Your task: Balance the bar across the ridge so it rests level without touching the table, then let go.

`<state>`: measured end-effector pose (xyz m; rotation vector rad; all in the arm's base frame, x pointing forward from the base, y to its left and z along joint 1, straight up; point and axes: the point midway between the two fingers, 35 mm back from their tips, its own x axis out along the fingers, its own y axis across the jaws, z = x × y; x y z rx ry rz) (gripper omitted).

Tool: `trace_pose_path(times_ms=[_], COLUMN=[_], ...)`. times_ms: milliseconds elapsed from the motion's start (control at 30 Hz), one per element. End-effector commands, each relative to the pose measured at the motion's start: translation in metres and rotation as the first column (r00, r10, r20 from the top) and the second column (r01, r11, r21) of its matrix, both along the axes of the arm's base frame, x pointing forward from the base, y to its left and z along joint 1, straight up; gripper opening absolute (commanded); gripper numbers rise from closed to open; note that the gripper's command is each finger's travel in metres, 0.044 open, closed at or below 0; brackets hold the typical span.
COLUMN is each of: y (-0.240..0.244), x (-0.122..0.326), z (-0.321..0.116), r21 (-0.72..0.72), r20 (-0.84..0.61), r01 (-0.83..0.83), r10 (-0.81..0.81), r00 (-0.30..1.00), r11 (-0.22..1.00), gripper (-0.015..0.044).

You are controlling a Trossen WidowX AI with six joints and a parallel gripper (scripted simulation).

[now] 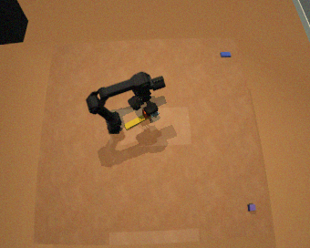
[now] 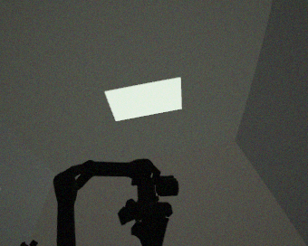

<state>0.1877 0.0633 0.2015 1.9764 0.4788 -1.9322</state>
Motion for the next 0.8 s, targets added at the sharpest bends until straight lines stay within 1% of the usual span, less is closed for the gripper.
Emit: trace_pose_path(times_ms=[0, 333, 500, 767], y=[-0.007, -0.022, -0.023, -0.021], x=[-0.014, -0.044, -0.046, -0.039], z=[-0.004, -0.015, -0.019, -0.06], r21=[0.0, 0.001, 0.001, 0.0], r20=[-0.002, 0.004, 0.004, 0.001], r01=[-0.003, -0.001, -0.001, -0.001], r10=[0.003, 0.001, 0.001, 0.001], r00=[1.0, 1.0, 1.0, 1.0], r11=[1.0, 1.0, 1.0, 1.0], gripper=[0.0315, 0.0315, 0.0315, 0.0315])
